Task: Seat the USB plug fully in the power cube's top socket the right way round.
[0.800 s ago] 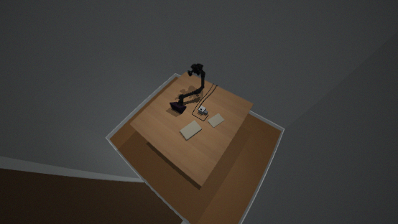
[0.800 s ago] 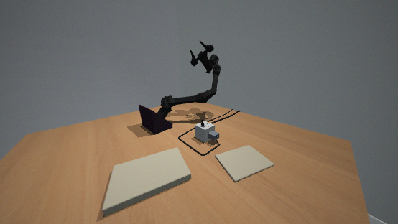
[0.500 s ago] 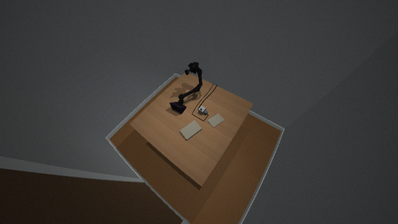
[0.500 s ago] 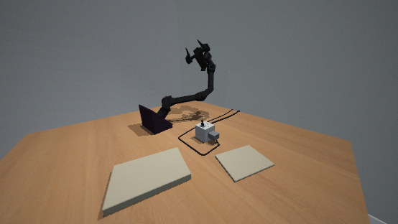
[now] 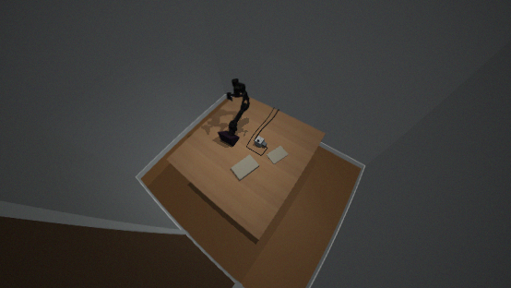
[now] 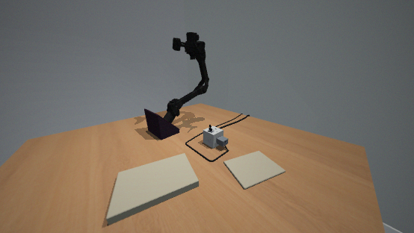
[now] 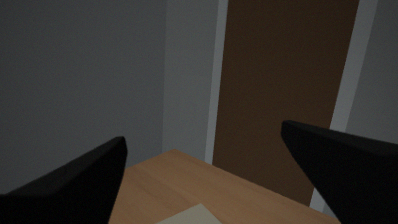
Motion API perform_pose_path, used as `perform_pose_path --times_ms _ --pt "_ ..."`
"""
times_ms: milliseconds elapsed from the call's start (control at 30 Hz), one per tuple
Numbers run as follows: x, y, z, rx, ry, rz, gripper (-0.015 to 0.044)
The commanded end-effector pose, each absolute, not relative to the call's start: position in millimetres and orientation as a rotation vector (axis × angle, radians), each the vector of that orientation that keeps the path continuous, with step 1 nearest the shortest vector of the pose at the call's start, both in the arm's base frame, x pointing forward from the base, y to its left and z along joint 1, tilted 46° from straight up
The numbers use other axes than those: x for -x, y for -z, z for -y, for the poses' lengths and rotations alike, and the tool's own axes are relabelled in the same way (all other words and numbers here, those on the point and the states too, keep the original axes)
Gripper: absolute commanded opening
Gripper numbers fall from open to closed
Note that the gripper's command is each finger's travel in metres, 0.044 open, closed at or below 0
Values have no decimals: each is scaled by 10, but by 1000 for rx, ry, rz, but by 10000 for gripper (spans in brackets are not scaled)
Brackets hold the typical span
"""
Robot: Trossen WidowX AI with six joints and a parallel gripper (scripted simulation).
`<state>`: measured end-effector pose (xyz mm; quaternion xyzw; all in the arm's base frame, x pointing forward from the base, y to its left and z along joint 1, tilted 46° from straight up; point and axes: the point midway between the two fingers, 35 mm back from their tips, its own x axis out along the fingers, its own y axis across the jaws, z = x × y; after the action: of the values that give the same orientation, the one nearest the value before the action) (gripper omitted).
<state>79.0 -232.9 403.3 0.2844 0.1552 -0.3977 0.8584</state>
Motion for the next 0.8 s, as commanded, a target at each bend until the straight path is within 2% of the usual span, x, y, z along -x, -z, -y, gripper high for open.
perform_pose_path --times_ms 0,367,533,767 --pt "-1302 -3537 2460 -445 519 -567 440" --pt "-2446 -2576 1916 -108 -217 -847 440" --pt "-2703 -2309 1630 -13 -437 -875 440" --pt "-3084 -1661 857 324 -1036 -819 440"
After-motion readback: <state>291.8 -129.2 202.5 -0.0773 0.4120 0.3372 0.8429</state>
